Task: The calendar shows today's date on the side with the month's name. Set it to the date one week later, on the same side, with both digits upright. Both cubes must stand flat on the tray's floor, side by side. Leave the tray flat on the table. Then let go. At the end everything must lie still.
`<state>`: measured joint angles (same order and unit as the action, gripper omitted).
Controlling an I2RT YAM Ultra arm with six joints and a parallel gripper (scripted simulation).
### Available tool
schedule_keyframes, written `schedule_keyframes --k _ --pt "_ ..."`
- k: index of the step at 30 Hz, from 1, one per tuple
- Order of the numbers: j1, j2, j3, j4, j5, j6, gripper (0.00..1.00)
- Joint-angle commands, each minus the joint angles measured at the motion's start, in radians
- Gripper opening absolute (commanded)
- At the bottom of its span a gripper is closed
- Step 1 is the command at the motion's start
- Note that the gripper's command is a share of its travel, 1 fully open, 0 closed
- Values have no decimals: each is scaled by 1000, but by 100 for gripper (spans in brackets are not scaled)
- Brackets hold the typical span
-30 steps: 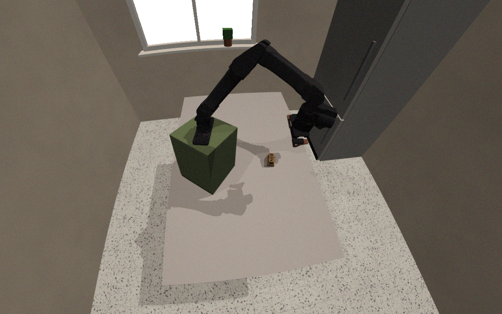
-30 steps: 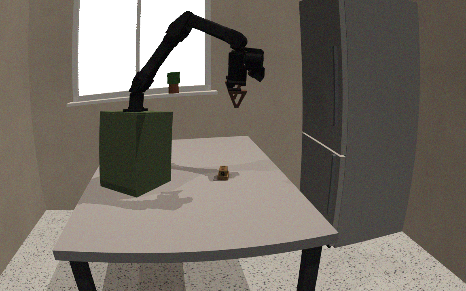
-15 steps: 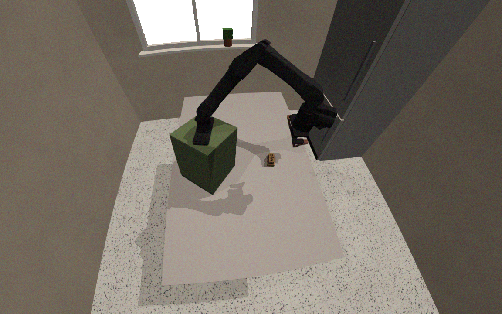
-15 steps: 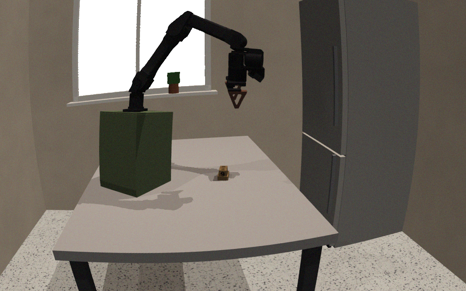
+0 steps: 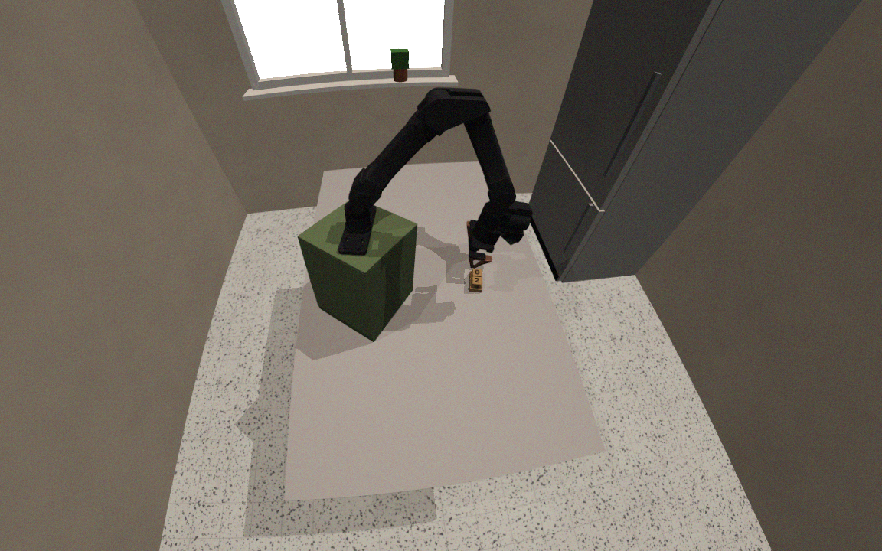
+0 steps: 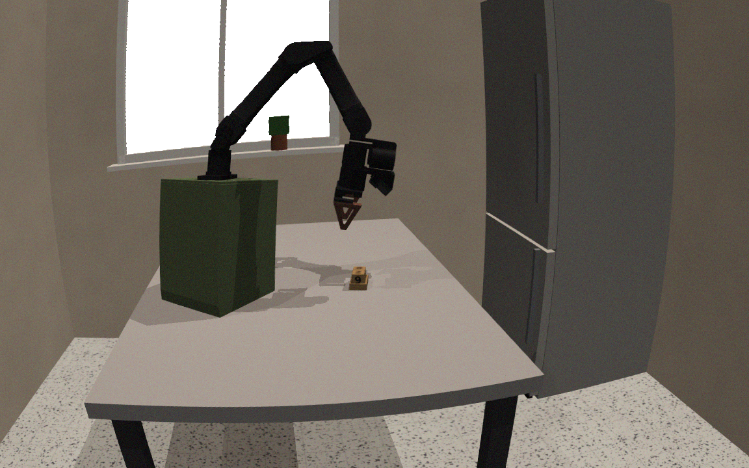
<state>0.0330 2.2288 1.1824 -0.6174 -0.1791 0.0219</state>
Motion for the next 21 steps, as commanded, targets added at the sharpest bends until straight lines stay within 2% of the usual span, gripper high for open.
schedule_keyframes --k 1,3,5,21 --pt "-29 -23 16 130 36 60 100" --pt "-4 -19 -31 191 52 99 100" --pt "5 -18 -47 211 57 112 100" --pt "5 -17 -48 212 58 113 100"
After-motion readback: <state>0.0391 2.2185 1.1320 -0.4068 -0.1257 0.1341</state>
